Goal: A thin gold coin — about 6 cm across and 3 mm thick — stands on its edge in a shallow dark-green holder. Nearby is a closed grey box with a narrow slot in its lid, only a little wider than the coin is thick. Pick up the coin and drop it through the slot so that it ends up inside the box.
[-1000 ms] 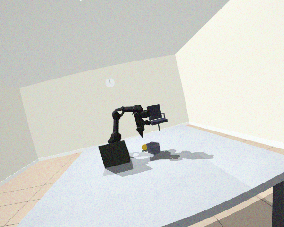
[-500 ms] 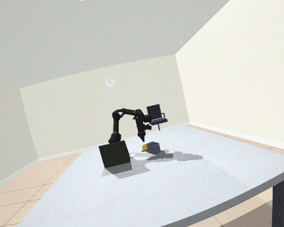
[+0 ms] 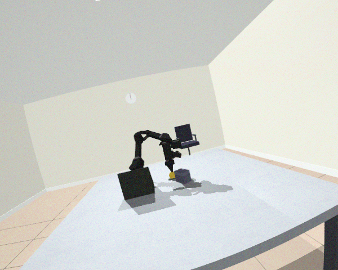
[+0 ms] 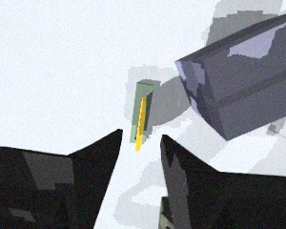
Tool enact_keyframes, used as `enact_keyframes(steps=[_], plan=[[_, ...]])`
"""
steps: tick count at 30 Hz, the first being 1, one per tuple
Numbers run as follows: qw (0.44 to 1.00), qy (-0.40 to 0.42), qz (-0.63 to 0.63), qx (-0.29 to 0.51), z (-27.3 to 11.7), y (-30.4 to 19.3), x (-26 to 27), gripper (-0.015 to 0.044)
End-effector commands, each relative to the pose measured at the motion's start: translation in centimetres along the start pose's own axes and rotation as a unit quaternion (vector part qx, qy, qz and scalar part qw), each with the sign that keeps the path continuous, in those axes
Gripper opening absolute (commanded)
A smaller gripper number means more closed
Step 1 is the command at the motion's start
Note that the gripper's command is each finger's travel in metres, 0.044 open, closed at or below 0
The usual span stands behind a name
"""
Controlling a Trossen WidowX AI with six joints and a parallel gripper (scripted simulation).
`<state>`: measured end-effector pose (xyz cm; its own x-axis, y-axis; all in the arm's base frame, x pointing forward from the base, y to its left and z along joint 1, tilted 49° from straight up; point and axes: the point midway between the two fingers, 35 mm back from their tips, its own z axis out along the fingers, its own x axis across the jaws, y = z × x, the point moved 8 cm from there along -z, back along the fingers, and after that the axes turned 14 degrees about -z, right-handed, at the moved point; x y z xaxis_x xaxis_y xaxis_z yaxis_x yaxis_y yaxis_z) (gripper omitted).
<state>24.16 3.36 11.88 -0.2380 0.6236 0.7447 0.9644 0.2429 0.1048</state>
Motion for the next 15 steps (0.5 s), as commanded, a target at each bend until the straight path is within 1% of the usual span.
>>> enact_keyframes(steps=[1,15], plan=[[1.0,0.002,0.003,0.001,0.8,-0.1,0.0,0.0161],[1.0,0.003,0.003,0.001,3.0,0.0,0.0,0.0161]])
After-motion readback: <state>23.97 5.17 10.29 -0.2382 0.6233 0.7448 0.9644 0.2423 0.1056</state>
